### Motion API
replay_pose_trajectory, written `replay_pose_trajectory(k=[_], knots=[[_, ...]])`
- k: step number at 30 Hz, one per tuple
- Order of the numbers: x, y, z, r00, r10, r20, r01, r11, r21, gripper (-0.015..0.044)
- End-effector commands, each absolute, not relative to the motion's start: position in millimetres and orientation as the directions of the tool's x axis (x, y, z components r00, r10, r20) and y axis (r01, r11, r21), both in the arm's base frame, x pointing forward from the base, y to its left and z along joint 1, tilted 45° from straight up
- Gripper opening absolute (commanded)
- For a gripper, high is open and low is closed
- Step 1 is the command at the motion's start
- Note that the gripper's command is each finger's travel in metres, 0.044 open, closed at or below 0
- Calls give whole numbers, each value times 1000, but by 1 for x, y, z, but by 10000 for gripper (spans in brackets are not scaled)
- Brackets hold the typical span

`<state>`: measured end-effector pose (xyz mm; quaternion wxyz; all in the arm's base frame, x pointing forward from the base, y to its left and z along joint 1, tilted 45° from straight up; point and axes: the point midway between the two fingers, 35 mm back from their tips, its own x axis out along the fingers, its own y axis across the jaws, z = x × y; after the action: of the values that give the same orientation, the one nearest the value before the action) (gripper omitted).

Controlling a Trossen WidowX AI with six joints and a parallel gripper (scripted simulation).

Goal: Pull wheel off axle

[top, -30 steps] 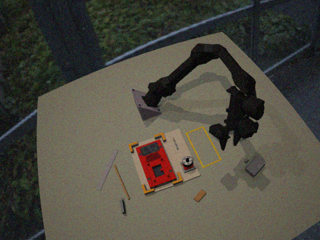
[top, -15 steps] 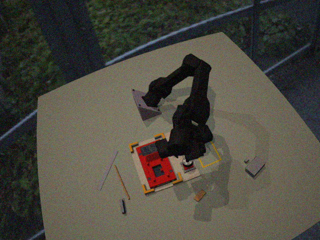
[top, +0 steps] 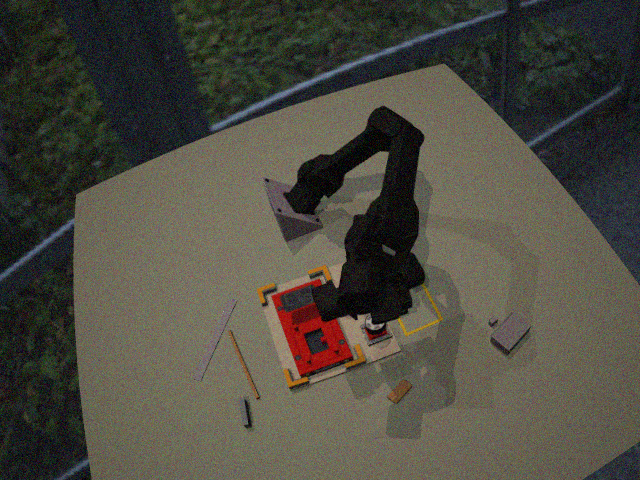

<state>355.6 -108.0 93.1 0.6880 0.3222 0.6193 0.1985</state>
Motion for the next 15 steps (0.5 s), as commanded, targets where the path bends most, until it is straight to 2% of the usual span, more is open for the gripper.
replay_pose_trajectory(k=[1, 12, 15], knots=[[359, -89, 76, 144, 681, -718, 127, 707, 696, 300], [360, -62, 53, 145, 683, -716, 126, 705, 698, 300], [360, -65, 54, 138, 681, -719, 124, 709, 695, 221]])
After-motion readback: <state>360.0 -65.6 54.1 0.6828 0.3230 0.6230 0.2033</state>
